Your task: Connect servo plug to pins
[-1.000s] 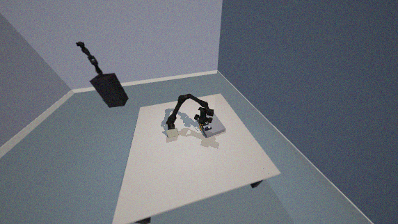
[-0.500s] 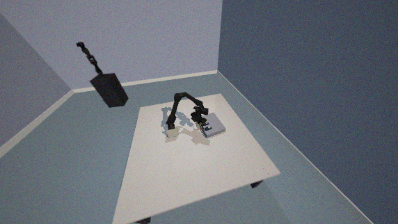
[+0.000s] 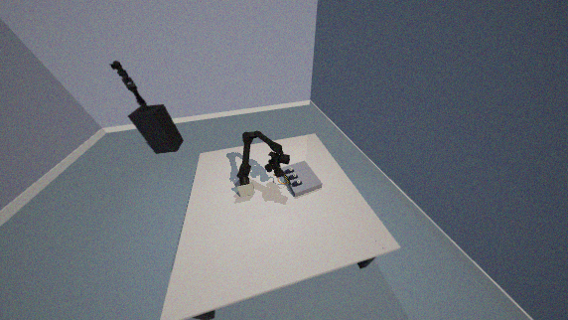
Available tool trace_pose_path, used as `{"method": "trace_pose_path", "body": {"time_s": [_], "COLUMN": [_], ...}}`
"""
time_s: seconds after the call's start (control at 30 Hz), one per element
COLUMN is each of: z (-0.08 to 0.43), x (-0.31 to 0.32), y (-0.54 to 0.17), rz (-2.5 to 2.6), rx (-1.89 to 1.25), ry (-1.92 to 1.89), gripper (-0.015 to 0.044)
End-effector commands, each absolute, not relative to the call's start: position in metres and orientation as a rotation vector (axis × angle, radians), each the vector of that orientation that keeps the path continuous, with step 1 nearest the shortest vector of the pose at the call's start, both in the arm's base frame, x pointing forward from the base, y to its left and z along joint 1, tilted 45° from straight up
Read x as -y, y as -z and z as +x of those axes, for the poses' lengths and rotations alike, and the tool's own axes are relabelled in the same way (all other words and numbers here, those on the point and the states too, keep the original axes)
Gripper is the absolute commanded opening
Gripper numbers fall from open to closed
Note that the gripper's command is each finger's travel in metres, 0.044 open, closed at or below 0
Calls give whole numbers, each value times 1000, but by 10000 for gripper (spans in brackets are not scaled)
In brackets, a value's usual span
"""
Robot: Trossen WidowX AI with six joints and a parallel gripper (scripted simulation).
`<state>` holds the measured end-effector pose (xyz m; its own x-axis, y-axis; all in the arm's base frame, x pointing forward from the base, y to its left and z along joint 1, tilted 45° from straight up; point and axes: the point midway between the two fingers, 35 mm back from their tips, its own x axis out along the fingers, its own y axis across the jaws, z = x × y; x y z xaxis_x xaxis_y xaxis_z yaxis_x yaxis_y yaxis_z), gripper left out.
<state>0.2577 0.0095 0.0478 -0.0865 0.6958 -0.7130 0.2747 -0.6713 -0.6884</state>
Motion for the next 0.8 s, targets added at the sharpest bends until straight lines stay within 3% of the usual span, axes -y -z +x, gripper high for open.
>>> {"method": "trace_pose_path", "body": {"time_s": [0.0,0.4,0.77], "z": [253,250,281], "x": [-14,-40,-47], "y": [-47,-21,-29], "rz": [-1850,-1847,-1848], "rx": [1017,1013,1014], "ry": [-1816,-1815,-1814], "gripper": [0,0,0]}}
